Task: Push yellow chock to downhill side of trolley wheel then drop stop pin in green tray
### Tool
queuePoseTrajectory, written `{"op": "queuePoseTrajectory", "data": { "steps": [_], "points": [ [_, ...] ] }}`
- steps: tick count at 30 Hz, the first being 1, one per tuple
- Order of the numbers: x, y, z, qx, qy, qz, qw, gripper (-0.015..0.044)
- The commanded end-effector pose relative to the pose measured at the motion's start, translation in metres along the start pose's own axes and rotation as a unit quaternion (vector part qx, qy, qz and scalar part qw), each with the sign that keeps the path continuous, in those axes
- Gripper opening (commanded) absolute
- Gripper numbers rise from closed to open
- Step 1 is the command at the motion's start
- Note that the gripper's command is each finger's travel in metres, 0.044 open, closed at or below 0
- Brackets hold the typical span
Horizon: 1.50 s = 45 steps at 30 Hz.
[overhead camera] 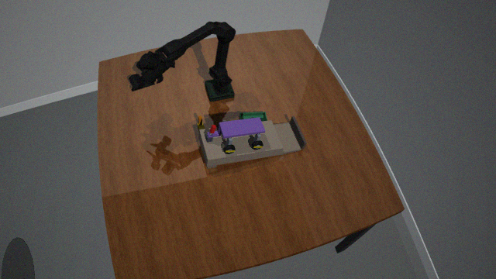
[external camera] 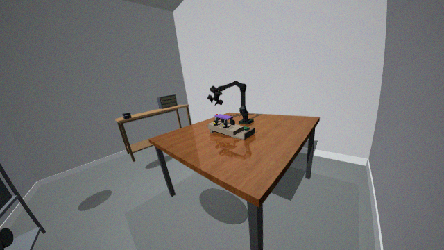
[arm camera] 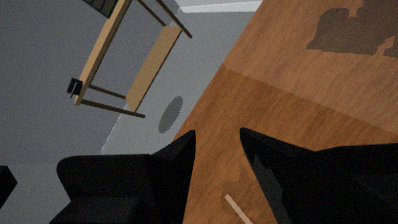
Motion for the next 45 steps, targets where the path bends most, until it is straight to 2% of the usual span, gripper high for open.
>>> {"op": "queuePoseTrajectory", "data": {
  "steps": [1,10,20,26,38,45],
  "points": [
    [-0.032,-0.009,-0.008,-0.016,-0.072,0.064,0.995,0.0190],
    [-0.109,-0.047,-0.039,-0.052,-0.270,0.230,0.933,0.0190],
    [-0.162,-0.099,-0.087,-0.084,-0.456,0.385,0.798,0.0190],
    [-0.165,-0.102,-0.090,-0.086,-0.466,0.393,0.788,0.0190],
    [-0.187,-0.074,-0.110,-0.086,-0.466,0.393,0.788,0.0190],
    [-0.190,-0.070,-0.114,-0.086,-0.466,0.394,0.788,0.0190]
  ]
}}
Point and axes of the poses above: the point midway between the two fingers, 35 mm back from their tips, its own y axis out along the fingers, its own z axis across the jaws, x = y × z, the point moved 8 cm from there along -y, back along the fingers, and after that the axes turned 3 degrees about -y, right-handed, at the moved point
